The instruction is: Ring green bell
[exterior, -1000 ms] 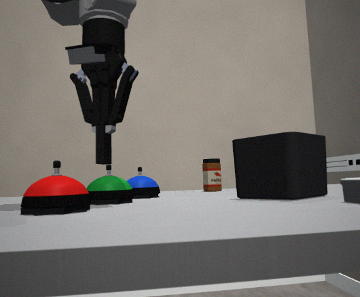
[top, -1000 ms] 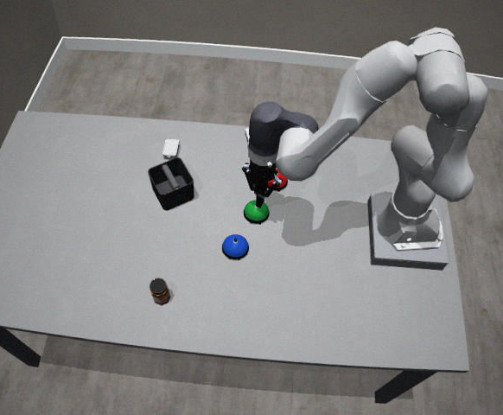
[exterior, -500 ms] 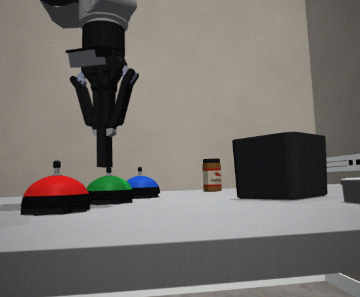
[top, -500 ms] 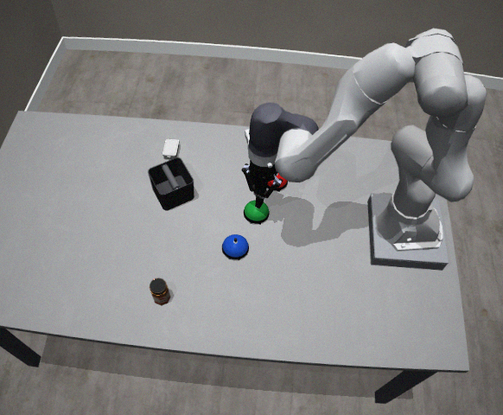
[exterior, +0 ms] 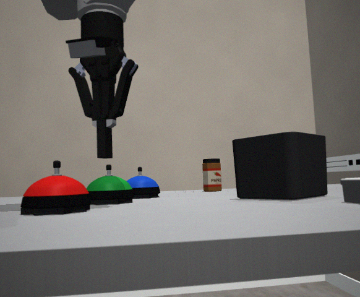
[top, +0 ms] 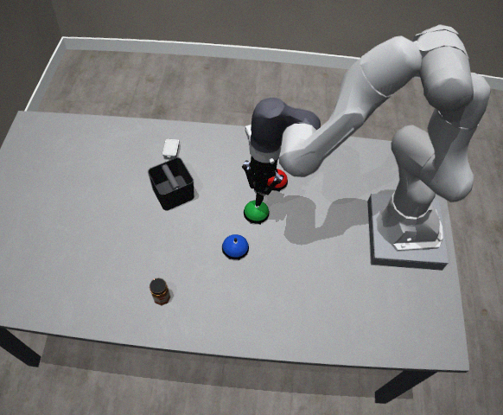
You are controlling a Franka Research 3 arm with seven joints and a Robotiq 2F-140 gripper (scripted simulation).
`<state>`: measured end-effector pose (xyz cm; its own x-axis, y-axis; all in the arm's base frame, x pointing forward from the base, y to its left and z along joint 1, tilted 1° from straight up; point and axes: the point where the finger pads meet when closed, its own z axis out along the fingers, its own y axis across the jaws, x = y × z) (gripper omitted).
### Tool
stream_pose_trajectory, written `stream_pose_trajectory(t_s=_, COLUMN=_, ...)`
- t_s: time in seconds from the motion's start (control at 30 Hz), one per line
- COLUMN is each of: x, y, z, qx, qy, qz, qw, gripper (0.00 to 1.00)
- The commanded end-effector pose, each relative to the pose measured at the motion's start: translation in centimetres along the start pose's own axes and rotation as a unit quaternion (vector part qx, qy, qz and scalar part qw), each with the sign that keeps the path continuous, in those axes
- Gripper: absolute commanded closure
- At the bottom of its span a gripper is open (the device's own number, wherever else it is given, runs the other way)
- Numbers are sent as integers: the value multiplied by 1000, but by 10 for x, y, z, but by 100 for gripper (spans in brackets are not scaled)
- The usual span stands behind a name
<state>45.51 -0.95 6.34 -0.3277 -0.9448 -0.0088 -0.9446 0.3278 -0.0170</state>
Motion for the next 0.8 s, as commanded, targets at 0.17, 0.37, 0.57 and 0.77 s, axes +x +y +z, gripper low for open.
stream_pose_trajectory(t_s=0.17, x=-2, y=-1, z=8, qx=-3, qy=4, qz=8, qw=1000, gripper=90)
stream_pose_trajectory(t_s=0.37, x=-1, y=-1, z=12, qx=-3, qy=4, qz=8, qw=1000, gripper=90)
stream_pose_trajectory(t_s=0.57, x=-1, y=0, z=14, qx=-3, qy=4, qz=8, qw=1000, gripper=90)
stream_pose_trajectory(t_s=0.77, x=-1, y=0, z=16, qx=-3, qy=4, qz=8, qw=1000, gripper=90)
